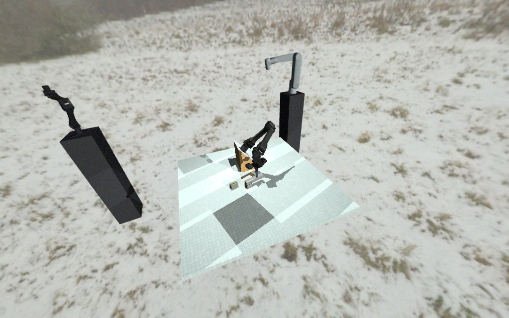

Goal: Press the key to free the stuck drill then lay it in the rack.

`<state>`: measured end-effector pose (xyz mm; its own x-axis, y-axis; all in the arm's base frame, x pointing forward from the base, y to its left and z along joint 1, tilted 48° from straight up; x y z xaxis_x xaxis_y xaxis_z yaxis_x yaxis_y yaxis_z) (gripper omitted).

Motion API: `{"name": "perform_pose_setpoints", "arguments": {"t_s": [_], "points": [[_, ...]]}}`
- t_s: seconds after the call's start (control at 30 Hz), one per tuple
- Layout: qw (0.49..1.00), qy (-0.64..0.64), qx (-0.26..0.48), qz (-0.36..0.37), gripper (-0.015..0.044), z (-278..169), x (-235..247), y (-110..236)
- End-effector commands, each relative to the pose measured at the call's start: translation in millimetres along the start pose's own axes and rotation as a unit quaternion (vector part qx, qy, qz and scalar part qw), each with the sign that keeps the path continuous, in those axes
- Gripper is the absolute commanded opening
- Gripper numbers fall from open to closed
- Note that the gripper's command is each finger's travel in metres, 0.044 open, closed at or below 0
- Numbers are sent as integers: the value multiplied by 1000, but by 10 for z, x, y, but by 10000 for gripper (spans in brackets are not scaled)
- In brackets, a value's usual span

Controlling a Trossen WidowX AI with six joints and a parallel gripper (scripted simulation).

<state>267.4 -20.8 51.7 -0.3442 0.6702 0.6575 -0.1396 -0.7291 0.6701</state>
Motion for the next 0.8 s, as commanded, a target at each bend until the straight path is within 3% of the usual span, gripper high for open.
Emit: {"name": "perform_pose_setpoints", "arguments": {"t_s": [0.0,0.77], "points": [[1000,2,2,4,0,3,5,-36],[1000,2,2,4,0,-4,1,-123]]}}
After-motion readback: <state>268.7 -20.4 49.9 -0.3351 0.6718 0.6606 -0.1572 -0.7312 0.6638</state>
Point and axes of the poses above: the point midway between the two fingers, 35 mm back from their tips, its own y axis back along the fingers, its own x axis across the jaws, z = x × y, the point moved 6 cm from there along y, back along the fingers, and after that the axes turned 11 degrees about y, right-handed, at the moved point
